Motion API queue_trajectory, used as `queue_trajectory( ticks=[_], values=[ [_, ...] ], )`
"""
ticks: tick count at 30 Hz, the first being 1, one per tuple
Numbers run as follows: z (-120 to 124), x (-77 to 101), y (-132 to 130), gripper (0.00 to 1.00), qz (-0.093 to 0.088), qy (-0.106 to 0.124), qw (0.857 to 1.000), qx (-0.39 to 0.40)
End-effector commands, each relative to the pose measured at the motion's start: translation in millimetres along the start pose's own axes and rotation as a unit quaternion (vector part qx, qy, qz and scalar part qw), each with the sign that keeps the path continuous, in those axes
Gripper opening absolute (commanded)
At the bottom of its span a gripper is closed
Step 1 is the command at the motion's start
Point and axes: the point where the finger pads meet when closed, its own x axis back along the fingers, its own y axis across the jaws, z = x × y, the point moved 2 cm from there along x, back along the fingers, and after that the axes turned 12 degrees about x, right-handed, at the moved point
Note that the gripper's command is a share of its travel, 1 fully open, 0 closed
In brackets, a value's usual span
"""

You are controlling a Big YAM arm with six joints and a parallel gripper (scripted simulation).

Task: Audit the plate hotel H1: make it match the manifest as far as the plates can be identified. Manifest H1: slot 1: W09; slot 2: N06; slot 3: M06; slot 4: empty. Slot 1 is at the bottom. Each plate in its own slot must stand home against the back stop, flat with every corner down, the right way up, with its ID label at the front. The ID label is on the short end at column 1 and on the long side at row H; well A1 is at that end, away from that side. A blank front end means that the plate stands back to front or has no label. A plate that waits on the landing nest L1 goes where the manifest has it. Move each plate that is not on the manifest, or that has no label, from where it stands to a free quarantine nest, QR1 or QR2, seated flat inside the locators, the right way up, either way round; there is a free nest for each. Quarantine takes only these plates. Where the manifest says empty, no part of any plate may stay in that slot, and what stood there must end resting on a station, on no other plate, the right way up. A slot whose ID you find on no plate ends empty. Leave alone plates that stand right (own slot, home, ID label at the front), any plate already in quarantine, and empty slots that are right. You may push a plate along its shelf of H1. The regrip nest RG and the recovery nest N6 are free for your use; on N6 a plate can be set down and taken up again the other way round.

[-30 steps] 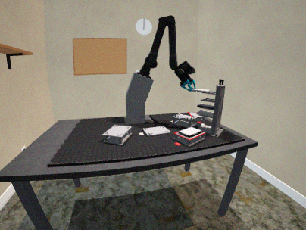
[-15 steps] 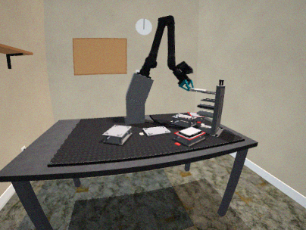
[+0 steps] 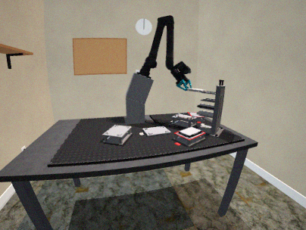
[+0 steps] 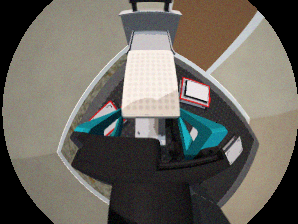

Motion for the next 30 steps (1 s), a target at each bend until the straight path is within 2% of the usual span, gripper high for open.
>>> queue_trajectory(
  ticks=[1, 20, 23, 30],
  values=[
    [-8, 6.8, 6, 0.86, -0.008, -0.022, 1.000, -0.008],
    [8, 22.8, 9, 0.86, -0.008, -0.021, 1.000, -0.008],
    [21, 22.3, 7, 0.86, -0.005, -0.007, 1.000, -0.005],
    [28, 26.3, 9, 0.86, -0.005, -0.007, 1.000, -0.005]
  ],
)
